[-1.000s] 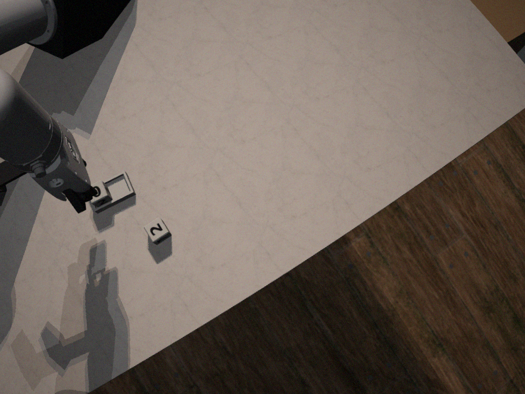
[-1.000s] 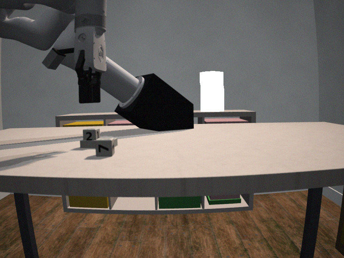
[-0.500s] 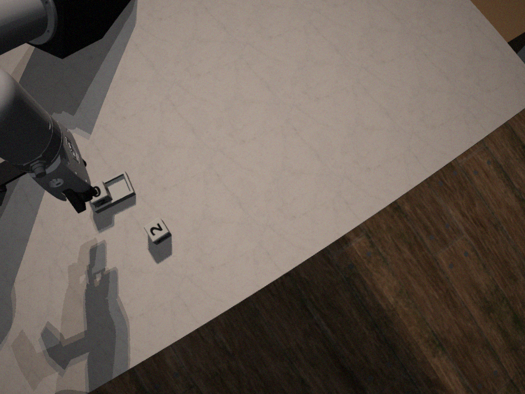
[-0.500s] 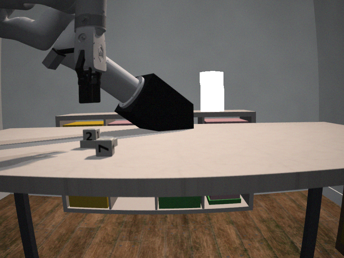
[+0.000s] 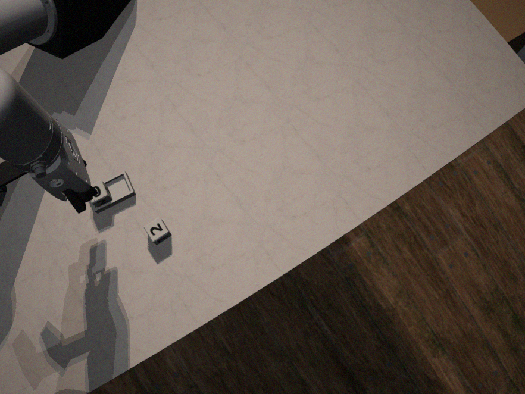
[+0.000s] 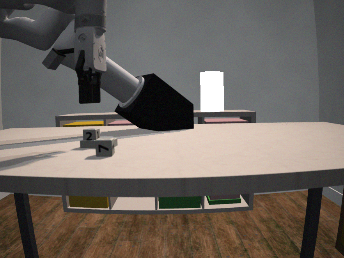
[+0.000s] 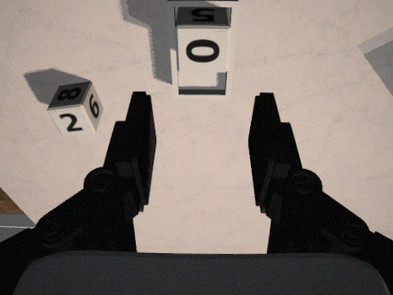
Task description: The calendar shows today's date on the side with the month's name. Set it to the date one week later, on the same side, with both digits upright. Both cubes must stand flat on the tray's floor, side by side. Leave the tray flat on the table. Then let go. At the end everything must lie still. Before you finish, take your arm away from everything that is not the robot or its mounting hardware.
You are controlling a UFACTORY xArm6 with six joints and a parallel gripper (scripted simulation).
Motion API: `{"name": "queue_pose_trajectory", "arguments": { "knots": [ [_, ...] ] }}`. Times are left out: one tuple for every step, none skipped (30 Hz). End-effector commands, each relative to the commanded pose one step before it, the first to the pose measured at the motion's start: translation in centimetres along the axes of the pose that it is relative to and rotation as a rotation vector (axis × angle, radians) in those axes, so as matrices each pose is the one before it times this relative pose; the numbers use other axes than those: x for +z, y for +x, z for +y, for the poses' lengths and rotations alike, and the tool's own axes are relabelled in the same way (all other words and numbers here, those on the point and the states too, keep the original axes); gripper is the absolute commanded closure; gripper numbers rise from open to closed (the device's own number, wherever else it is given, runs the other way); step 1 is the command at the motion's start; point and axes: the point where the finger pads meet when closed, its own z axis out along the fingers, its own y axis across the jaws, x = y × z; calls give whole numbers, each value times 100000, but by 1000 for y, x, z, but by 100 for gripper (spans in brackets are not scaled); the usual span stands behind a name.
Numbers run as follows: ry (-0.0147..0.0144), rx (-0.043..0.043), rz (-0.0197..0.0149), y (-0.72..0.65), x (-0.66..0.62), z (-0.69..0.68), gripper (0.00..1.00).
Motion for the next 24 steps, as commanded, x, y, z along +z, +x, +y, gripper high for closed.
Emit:
{"name": "queue_pose_trajectory", "arguments": {
  "knots": [
    [117,113,-141,-27,76,-67,51],
    [4,5,3,0,57,1,51],
    [4,5,3,0,66,1,51],
    [4,5,3,0,74,2,51],
    [4,5,3,0,83,2,51],
    [2,2,1,-1,90,0,51],
    [1,1,1,-1,98,1,51],
    [0,0,0,-1,106,2,51],
    [-1,-1,-1,-1,114,3,51],
    [0,0,0,-1,121,2,51],
    [0,0,0,0,0,0,51],
    [0,0,0,0,0,0,51],
    [1,1,1,-1,127,1,51],
    [0,0,0,-1,134,2,51],
    [-2,-2,-2,-1,140,4,51],
    [2,2,2,-1,144,1,51],
    [0,0,0,-1,149,2,51],
    [-2,-2,-2,-1,153,4,51],
    [1,1,1,-1,156,2,51],
    [1,1,1,-1,158,2,51],
    [-2,-2,-2,-1,160,4,51],
    [1,1,1,-1,161,2,51],
    [1,1,1,-1,162,2,51],
    [-2,-2,-2,-1,161,4,51]
  ]
}}
